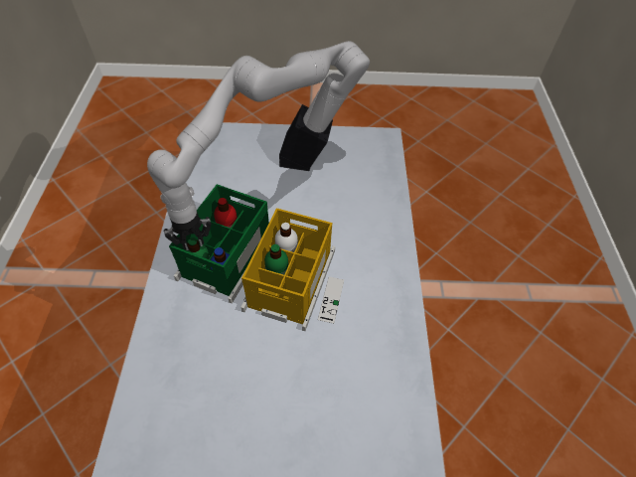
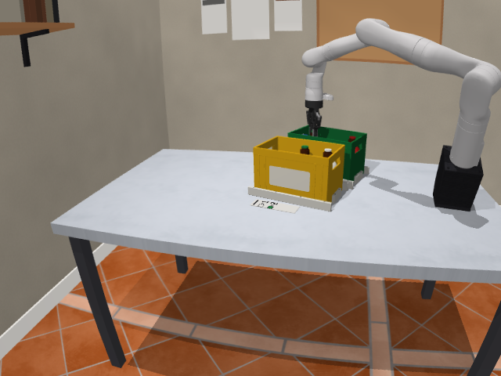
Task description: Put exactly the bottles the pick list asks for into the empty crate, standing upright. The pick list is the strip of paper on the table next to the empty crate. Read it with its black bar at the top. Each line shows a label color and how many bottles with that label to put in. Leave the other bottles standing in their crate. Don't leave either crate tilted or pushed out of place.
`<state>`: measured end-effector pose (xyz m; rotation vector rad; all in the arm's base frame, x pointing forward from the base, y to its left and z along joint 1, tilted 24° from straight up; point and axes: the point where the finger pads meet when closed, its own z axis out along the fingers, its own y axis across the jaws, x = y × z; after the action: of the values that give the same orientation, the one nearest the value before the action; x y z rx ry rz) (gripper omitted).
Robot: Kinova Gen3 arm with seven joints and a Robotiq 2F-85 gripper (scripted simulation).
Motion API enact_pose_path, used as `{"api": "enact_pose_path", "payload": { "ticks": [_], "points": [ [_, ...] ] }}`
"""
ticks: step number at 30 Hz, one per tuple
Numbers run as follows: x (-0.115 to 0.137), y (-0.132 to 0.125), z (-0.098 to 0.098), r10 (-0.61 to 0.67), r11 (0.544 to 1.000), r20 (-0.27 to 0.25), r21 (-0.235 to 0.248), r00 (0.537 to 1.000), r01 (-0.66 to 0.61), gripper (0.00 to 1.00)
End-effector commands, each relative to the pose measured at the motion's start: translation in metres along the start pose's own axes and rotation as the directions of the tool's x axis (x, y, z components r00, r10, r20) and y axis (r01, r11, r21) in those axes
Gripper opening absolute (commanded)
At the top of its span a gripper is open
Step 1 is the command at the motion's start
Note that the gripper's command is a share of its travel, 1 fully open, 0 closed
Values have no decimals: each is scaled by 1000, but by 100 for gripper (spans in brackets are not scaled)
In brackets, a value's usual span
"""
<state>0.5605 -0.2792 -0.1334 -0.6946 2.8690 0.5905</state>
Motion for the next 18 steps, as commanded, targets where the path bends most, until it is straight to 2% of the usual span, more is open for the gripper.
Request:
{"api": "enact_pose_path", "payload": {
  "ticks": [1,18],
  "points": [
    [0,-1,-2,0,1000,1,2,1000,0,43],
    [0,-1,-2,0,1000,1,2,1000,0,40]
  ]
}}
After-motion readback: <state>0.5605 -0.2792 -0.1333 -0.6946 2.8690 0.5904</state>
